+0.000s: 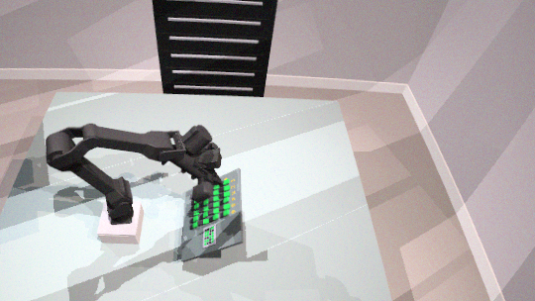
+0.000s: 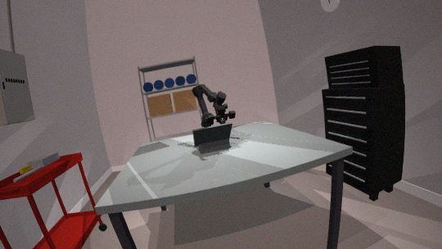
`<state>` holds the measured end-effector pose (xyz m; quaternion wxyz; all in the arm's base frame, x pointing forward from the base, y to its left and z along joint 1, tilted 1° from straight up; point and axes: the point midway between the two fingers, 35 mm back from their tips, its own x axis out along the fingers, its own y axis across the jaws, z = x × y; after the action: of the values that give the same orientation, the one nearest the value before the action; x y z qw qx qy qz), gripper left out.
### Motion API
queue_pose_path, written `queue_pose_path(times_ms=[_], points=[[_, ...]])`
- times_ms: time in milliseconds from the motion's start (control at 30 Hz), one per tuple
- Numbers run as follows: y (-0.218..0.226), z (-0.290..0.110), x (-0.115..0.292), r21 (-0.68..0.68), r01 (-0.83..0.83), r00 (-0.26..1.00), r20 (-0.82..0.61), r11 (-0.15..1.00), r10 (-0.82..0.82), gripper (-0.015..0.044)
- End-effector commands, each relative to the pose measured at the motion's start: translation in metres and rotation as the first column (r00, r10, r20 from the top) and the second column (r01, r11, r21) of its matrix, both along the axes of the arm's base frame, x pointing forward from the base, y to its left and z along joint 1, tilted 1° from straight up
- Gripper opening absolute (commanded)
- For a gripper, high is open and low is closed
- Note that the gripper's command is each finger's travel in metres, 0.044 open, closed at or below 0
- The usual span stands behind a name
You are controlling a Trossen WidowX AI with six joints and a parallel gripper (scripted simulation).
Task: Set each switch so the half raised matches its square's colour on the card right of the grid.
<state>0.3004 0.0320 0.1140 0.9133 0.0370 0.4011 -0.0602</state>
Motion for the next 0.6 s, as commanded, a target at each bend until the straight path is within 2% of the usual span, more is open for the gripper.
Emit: queue_pose_path(times_ms=[0, 133, 300, 567], points=[[0.001, -0.002, 0.0, -0.001, -0.008, 1.0, -0.004, 1.0, 0.008, 0.0], [0.0, 0.002, -0.001, 0.0, 0.0, 1.0, -0.001, 1.0, 0.0, 0.0], [0.005, 0.046, -0.039, 0.003, -0.008, 0.999, -0.032, 1.0, 0.008, 0.0], [-0.005, 0.048, -0.042, 0.002, -0.008, 0.999, -0.036, 1.0, 0.008, 0.0]])
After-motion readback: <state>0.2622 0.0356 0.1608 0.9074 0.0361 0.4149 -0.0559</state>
